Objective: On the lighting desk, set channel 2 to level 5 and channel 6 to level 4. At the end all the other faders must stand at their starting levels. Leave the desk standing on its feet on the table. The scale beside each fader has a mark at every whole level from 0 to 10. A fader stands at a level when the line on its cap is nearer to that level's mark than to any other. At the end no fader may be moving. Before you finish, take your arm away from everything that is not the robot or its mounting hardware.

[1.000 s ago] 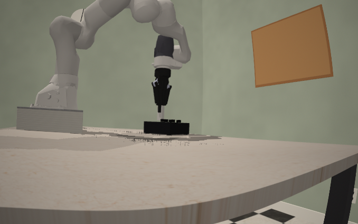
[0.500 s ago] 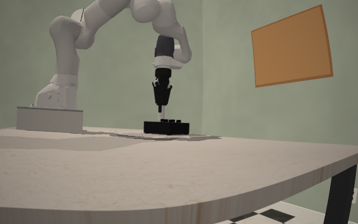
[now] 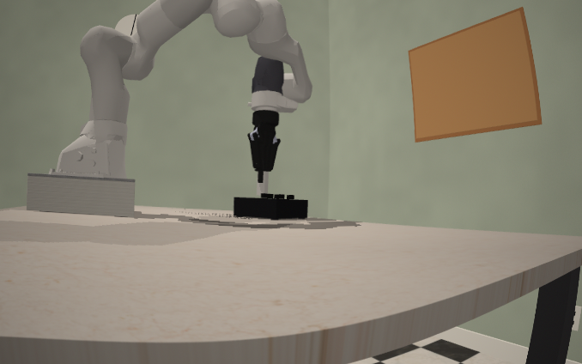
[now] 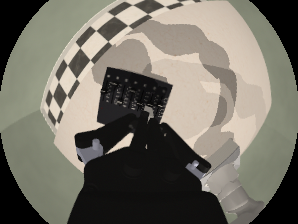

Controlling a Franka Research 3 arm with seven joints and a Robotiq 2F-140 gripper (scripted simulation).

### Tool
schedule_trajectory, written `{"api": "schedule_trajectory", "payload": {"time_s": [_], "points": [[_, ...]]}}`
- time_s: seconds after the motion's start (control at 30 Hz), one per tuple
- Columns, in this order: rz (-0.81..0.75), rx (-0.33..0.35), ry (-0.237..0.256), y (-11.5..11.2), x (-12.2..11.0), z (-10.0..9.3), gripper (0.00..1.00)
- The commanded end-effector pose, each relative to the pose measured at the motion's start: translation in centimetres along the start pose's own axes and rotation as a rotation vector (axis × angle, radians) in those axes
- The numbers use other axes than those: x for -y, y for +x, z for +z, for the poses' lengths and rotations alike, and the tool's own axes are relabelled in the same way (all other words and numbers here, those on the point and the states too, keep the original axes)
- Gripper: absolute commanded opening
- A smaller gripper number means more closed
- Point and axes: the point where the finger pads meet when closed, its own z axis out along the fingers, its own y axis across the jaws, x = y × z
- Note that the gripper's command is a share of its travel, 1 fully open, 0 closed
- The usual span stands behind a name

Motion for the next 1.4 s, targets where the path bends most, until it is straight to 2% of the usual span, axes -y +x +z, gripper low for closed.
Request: {"api": "schedule_trajectory", "payload": {"time_s": [0.0,0.9,1.13,1.37], "points": [[0.000,-0.002,-0.002,0.3,-0.1,0.1,0.00],[0.000,-0.002,-0.002,-0.3,-0.1,0.0,0.00],[0.000,-0.002,-0.002,-0.3,-0.1,-0.7,0.00],[0.000,-0.002,-0.002,-0.3,-0.1,-2.8,0.00]]}}
